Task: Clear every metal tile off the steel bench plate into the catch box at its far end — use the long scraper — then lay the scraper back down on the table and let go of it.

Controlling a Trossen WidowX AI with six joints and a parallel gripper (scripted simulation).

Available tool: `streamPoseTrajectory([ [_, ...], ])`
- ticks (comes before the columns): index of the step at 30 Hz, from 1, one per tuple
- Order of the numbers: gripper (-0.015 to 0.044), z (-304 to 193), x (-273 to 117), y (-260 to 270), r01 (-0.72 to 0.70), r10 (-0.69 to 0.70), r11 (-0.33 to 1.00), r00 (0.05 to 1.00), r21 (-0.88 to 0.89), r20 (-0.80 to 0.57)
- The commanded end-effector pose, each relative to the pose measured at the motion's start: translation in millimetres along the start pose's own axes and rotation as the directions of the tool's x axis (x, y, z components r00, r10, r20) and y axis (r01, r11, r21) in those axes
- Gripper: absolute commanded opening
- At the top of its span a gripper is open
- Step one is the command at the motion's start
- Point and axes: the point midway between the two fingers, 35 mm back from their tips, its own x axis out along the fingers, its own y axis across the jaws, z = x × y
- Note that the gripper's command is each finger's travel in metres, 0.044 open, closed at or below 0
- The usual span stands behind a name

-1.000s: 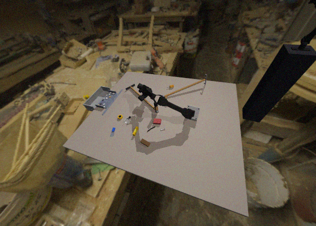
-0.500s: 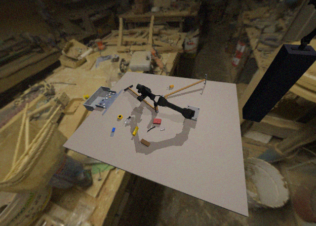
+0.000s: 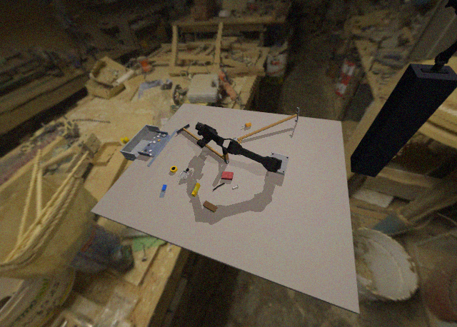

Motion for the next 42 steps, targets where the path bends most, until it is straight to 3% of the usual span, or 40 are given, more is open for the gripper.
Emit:
streamPoseTrajectory([
  [1, 0.0, -1, 6, 14, -0.007, 0.007, 1.0, 1.0, -0.012, -0.009],
  [19, 0.0, 0, 6, 22, -0.008, 0.008, 1.0, 1.0, -0.012, -0.009],
  [32, 0.0, 13, -27, 14, -0.002, 0.002, 1.0, 1.0, -0.004, -0.001],
  [42, 0.0, -14, -37, -11, -0.019, 0.011, 0.998, 0.993, -0.066, -0.119],
])
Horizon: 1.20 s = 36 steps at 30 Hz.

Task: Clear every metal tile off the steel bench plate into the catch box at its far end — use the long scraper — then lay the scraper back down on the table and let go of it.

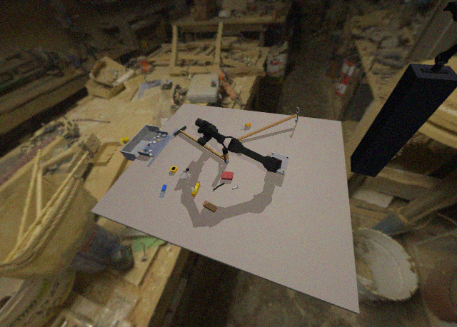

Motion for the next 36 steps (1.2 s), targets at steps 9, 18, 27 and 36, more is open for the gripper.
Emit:
streamPoseTrajectory([
  [9, 0.0, -31, -9, -22, -0.044, 0.037, 0.997, 0.992, -0.058, -0.12],
  [18, 0.0, -34, -2, -21, -0.042, 0.034, 0.997, 0.991, -0.058, -0.127],
  [27, 0.0, -43, 14, -21, -0.038, 0.029, 0.998, 0.99, -0.059, -0.141],
  [36, 0.0, -45, 18, -17, -0.037, 0.028, 0.998, 0.989, -0.06, -0.144],
])
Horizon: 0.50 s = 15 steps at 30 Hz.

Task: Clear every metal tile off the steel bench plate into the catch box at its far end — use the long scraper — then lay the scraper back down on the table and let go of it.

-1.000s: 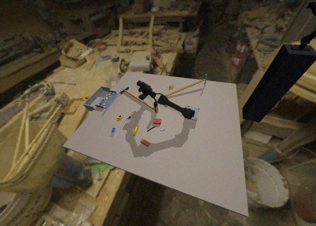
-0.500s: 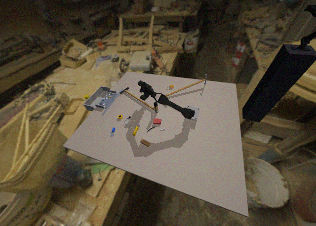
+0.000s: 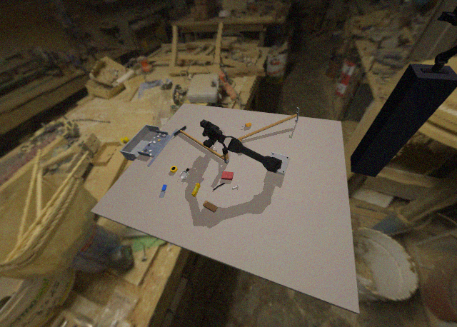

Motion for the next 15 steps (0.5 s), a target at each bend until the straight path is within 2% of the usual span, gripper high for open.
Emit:
streamPoseTrajectory([
  [1, 0.0, -1, 3, 2, 0.003, -0.003, 1.0, 1.0, 0.004, -0.004],
  [15, 0.0, 3, 4, 15, 0.002, -0.002, 1.0, 1.0, -0.002, -0.001],
])
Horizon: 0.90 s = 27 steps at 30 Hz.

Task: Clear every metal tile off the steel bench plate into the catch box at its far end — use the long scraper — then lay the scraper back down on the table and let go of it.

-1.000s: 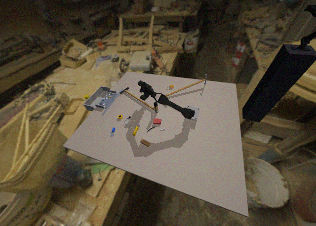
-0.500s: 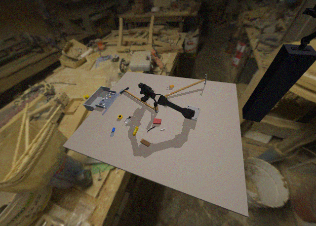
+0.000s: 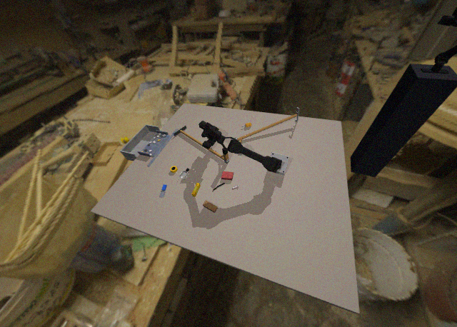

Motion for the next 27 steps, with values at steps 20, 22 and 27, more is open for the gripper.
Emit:
streamPoseTrajectory([
  [20, 0.0, 7, 2, 24, 0.0, 0.0, 1.0, 1.0, -0.013, 0.007],
  [22, 0.0, 7, 2, 26, 0.0, 0.0, 1.0, 1.0, -0.014, 0.007],
  [27, 0.0, 8, 2, 30, -0.001, 0.001, 1.0, 1.0, -0.016, 0.008],
])
